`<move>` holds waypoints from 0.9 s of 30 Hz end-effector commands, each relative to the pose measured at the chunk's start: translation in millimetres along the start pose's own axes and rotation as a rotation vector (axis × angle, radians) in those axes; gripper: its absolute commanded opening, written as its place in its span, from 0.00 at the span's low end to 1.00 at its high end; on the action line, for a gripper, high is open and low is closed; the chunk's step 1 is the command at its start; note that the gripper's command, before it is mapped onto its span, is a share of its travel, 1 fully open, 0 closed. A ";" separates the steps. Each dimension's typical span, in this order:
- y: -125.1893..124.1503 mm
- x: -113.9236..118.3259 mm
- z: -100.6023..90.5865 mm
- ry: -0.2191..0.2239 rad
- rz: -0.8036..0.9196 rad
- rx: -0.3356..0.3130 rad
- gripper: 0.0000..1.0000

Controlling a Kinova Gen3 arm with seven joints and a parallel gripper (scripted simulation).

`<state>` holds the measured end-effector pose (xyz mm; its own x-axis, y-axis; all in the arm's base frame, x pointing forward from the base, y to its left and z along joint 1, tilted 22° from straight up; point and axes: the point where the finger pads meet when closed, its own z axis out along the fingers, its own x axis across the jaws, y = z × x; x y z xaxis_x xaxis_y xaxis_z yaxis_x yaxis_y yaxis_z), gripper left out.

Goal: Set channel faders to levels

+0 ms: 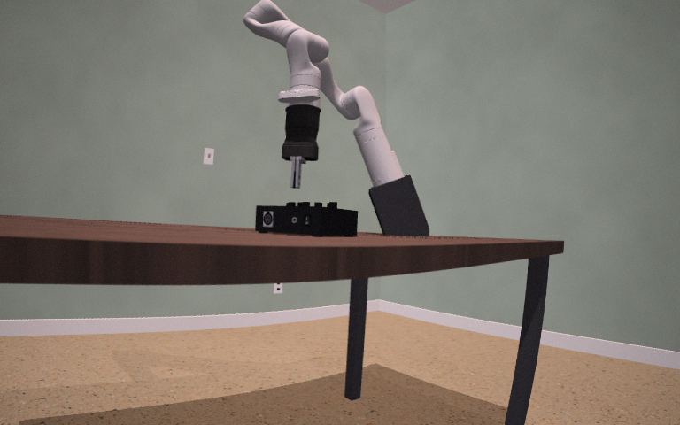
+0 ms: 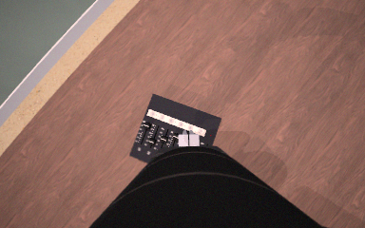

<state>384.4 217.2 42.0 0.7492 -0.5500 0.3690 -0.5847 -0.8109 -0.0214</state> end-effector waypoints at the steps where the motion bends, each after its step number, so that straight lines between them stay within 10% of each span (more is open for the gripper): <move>1: 1.8 4.7 -1.1 0.001 0.078 0.006 0.00; 27: 8.7 20.4 -1.4 0.002 0.364 0.009 0.00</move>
<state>393.5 200.6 49.6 0.5106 -0.7884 0.3430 -0.7991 -0.5824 -0.1492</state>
